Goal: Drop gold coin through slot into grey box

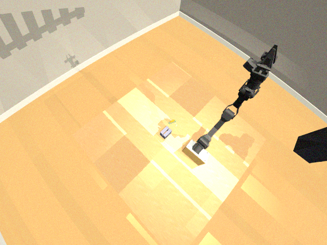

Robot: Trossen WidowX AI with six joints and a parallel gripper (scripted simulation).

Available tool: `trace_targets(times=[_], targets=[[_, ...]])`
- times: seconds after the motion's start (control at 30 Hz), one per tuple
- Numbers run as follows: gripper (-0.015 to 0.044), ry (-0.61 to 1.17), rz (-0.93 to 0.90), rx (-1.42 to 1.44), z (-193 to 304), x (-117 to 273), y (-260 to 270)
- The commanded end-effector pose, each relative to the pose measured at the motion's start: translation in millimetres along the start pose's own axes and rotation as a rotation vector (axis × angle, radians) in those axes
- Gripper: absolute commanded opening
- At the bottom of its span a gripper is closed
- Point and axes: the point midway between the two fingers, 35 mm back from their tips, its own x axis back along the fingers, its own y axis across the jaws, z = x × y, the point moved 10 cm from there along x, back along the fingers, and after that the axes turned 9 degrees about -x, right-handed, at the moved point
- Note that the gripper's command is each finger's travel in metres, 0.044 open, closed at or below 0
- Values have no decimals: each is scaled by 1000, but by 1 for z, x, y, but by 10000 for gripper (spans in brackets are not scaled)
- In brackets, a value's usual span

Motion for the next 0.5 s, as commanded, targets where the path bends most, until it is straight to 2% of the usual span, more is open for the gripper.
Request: trace_targets(times=[0.0,0.47], targets=[[161,-161,141,262,-46,-1,-32],[161,-528,698,982,-191,39,-84]])
